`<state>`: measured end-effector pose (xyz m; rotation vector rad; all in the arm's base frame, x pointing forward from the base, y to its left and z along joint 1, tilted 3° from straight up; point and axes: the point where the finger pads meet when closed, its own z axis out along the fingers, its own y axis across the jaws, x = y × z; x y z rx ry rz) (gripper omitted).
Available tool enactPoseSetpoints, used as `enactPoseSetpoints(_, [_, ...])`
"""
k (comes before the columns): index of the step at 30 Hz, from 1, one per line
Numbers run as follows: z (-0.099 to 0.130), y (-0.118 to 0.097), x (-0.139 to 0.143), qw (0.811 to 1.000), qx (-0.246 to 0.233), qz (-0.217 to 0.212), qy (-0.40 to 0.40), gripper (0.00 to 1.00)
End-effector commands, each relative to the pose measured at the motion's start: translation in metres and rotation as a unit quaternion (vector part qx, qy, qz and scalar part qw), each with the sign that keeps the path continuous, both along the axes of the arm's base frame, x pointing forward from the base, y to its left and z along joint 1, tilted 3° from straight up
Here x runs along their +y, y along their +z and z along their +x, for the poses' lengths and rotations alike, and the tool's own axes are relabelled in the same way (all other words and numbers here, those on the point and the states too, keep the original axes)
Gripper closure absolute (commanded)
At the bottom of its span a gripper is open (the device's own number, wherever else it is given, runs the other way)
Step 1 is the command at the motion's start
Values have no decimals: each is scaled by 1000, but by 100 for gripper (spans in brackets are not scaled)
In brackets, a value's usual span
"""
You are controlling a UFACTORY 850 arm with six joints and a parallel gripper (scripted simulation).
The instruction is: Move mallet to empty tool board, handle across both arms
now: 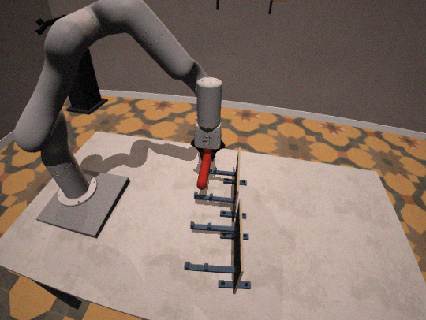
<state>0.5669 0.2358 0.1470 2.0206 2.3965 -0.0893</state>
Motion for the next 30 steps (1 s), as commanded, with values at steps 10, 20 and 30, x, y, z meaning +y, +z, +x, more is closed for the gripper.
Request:
enactPoseSetpoints(10, [-3,-80,-4,1000,-1,0,-2,100])
enactPoseSetpoints(20, [-3,-87,-4,1000,-1,0,-2,100])
enactPoseSetpoints(30, [-3,-97,-4,1000,-1,0,-2,100])
